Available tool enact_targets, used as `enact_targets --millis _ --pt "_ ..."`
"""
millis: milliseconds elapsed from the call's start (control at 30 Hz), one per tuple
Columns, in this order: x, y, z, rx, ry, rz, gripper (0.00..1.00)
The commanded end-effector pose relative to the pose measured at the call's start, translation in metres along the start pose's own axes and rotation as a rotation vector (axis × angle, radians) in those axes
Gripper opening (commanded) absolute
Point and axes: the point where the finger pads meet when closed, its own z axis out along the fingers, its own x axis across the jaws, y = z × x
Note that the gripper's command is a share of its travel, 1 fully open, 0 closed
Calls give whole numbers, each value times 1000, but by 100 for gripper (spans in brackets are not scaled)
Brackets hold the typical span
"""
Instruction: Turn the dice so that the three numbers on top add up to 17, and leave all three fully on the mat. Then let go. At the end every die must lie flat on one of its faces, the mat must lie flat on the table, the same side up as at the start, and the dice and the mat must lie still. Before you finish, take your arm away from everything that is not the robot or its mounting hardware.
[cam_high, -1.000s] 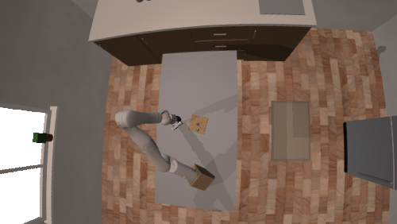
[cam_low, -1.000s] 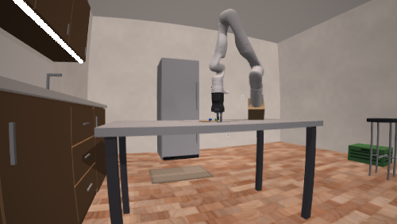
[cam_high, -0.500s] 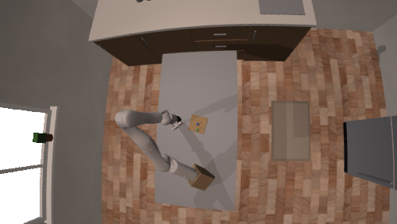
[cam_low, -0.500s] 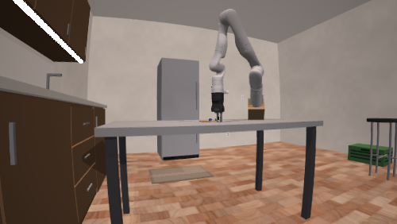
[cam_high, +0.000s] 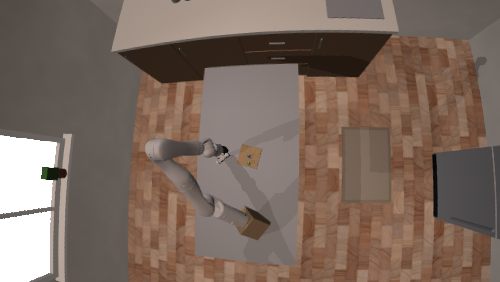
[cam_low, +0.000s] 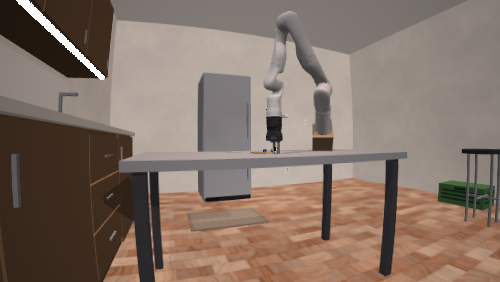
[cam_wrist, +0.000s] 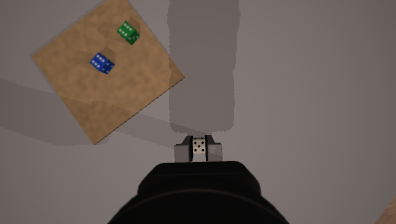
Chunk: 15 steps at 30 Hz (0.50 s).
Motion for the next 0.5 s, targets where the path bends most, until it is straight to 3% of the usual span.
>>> enact_targets --millis 0,467 --pt "0 0 0 0 -1 0 34" --pt "0 0 -7 0 -1 0 34"
